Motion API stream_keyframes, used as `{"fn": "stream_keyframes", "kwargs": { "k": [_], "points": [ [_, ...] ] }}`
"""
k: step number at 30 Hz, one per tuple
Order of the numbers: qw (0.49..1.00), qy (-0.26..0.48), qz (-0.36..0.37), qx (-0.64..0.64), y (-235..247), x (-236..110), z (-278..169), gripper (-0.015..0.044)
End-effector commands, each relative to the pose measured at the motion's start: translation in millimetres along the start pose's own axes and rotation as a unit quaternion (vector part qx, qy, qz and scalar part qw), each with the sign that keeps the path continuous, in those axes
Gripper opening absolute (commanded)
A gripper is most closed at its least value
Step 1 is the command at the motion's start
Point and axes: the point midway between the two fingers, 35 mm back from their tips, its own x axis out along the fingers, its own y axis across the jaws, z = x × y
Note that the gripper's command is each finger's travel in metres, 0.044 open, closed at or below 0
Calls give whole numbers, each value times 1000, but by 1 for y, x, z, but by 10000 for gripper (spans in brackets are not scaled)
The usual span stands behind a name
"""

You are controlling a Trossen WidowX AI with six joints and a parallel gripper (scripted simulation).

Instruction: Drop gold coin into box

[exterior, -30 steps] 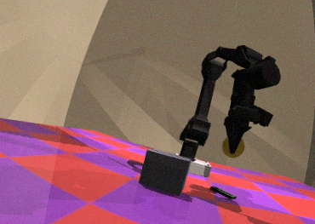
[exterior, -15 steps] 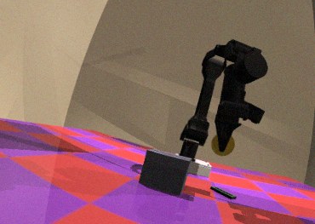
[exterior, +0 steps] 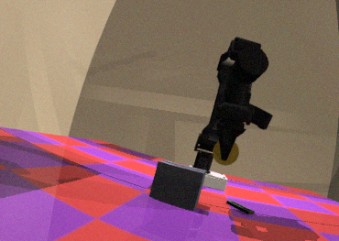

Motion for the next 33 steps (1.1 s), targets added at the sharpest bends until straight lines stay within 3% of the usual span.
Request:
{"fn": "stream_keyframes", "kwargs": {
  "k": [1, 33],
  "points": [
    [1000, 2, -2, -1, -4, -1, -8, 0],
    [1000, 3, -1, 1, -23, 0, -74, 0]
  ]
}}
